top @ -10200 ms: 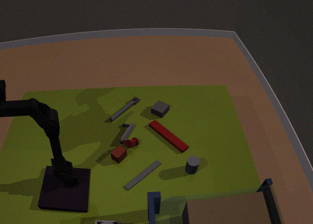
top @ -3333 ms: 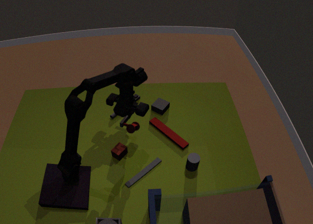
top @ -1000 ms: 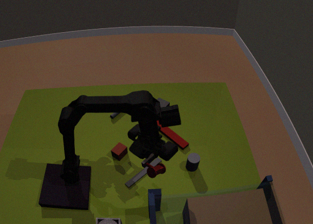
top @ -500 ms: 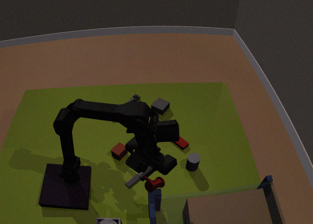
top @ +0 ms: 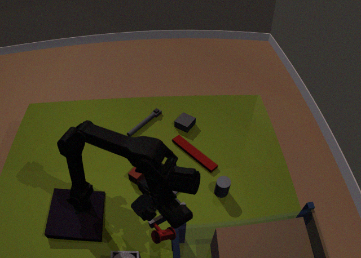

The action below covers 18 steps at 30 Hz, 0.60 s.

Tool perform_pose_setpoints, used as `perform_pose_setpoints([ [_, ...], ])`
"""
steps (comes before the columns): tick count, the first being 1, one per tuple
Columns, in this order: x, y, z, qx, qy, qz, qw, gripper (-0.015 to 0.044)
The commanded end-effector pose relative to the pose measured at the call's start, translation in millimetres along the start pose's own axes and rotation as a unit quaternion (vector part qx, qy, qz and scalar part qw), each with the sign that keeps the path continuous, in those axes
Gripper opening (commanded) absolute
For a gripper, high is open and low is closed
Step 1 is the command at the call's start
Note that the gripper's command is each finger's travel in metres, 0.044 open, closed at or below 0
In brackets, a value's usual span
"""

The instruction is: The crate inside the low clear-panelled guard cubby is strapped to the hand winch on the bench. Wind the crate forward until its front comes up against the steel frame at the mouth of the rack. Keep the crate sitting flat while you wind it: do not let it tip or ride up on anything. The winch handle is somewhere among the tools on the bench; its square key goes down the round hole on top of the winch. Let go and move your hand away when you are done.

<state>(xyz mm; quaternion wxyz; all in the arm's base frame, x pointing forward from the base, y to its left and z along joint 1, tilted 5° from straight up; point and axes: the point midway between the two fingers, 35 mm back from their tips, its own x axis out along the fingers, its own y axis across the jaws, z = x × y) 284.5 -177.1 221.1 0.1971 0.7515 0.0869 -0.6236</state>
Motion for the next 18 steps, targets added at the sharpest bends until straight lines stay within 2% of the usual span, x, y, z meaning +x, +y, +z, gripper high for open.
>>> perform_pose_setpoints([
  [1, 2.7, 10.0, 22.8, 0.034, -0.009, -0.007, 0.999, 0.0000],
  [18, 10.9, 34.2, 112.2, 0.175, -0.039, -0.030, 0.983, 0.0000],
])
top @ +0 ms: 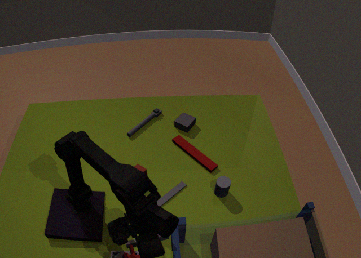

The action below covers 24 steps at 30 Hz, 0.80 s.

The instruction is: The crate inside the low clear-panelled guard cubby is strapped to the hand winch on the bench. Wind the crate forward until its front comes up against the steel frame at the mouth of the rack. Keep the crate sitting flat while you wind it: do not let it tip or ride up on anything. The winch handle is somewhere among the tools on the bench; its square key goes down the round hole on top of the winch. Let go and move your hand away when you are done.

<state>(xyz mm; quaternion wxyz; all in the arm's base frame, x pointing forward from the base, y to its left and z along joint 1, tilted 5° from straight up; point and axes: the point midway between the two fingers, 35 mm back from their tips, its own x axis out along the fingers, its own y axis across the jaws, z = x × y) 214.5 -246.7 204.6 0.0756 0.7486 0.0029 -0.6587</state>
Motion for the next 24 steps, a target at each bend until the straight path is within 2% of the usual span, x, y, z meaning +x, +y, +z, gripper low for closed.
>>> perform_pose_setpoints([
  [1, 3.2, 7.3, 22.6, 0.038, -0.008, -0.014, 0.999, 0.0000],
  [14, 10.2, 17.5, 88.8, 0.160, -0.032, -0.056, 0.985, 0.0000],
  [24, 9.9, 18.8, 89.4, 0.156, -0.036, -0.040, 0.986, 0.0000],
])
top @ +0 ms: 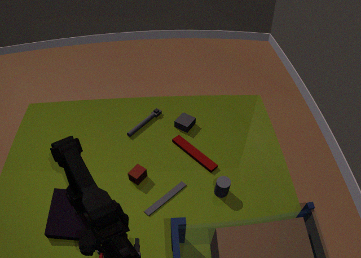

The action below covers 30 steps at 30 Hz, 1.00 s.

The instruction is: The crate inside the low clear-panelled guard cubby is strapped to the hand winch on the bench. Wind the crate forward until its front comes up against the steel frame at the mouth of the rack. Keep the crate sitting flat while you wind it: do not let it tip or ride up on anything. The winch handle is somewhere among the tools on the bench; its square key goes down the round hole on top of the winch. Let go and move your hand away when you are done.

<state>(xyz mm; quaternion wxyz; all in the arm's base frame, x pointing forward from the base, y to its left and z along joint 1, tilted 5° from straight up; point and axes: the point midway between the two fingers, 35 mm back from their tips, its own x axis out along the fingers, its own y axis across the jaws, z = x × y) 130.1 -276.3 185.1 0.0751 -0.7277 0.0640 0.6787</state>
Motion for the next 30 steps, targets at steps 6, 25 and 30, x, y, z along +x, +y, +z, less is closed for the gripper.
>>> perform_pose_setpoints([
  [6, -1.1, 0.5, 0.3, 0.001, -0.002, 0.064, 0.998, 0.0000],
  [25, -0.8, 0.6, 0.0, 0.002, -0.005, 0.227, 0.974, 0.0000],
  [30, -0.8, 0.6, 0.0, 0.002, -0.006, 0.267, 0.964, 0.0000],
])
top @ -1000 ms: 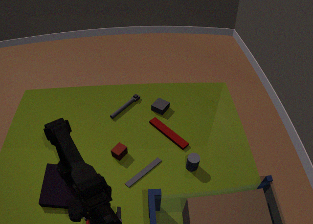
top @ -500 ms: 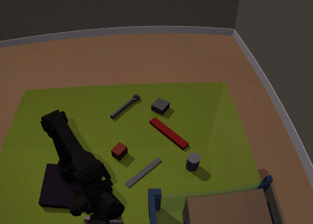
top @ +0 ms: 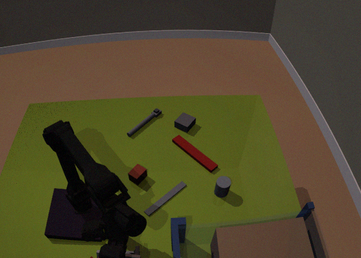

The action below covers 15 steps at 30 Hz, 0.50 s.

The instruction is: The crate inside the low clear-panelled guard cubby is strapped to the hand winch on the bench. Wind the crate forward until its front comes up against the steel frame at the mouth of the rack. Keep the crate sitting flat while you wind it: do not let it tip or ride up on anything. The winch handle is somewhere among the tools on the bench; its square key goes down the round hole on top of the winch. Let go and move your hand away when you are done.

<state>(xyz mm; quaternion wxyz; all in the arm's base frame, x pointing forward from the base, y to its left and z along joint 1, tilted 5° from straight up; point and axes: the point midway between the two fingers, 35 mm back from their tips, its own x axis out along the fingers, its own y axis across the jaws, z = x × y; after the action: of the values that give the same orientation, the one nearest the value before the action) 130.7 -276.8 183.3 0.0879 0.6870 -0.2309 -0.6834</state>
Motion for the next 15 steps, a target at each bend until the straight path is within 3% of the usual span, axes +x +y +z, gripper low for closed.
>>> perform_pose_setpoints([
  [1, -2.1, 1.4, 0.5, 0.005, 0.001, 0.041, 0.999, 0.0000],
  [15, -2.0, 1.2, 0.4, 0.006, -0.002, 0.155, 0.988, 0.0000],
])
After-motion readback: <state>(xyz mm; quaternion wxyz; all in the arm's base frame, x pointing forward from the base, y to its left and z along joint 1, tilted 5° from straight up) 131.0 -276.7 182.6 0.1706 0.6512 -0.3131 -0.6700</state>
